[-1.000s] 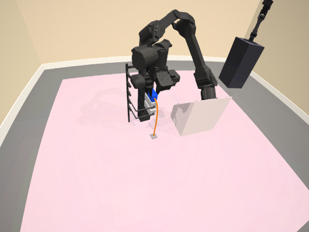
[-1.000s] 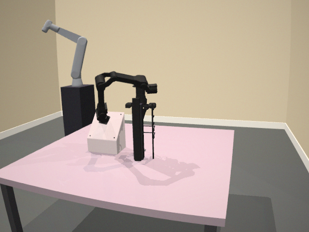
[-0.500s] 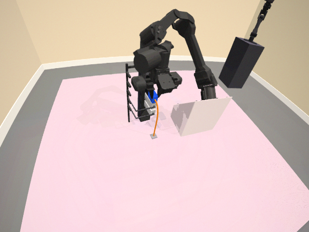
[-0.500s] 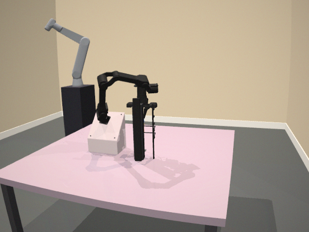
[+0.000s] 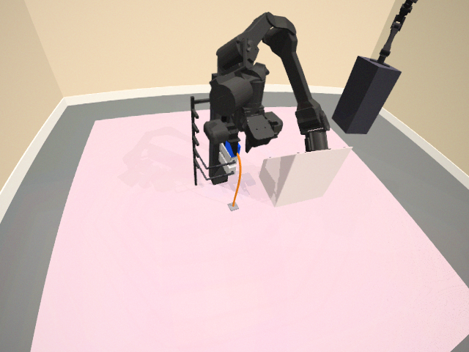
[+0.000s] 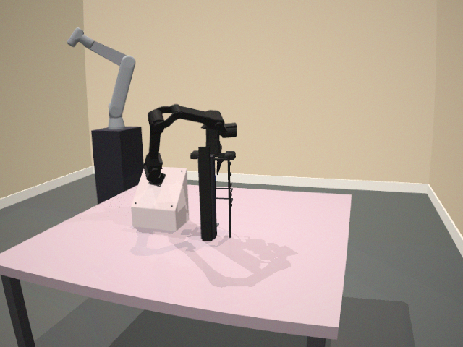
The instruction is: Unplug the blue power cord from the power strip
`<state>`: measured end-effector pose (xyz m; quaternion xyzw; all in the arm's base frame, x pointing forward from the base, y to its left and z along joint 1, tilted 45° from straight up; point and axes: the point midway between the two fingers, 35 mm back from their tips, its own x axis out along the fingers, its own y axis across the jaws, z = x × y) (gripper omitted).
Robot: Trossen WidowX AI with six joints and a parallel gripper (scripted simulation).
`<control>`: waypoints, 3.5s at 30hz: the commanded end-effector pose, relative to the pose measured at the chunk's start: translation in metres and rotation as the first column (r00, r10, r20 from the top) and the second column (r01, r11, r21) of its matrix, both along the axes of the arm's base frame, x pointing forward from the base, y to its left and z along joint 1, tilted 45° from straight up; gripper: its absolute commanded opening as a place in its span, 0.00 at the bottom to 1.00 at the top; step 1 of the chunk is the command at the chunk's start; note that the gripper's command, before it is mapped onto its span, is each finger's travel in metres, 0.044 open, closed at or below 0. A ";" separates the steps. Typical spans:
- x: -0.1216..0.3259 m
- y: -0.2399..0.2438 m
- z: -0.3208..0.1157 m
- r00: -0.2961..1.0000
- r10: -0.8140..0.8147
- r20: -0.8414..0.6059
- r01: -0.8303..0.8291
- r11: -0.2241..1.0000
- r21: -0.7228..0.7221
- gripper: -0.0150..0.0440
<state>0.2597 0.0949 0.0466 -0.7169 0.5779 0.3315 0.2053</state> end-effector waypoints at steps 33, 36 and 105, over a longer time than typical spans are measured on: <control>0.007 -0.017 0.029 1.000 0.006 0.007 -0.006 1.000 -0.002 0.53; 0.008 -0.020 0.032 1.000 0.006 0.007 -0.006 1.000 -0.002 0.53; 0.002 -0.005 0.003 1.000 0.006 0.007 -0.006 1.000 -0.001 0.83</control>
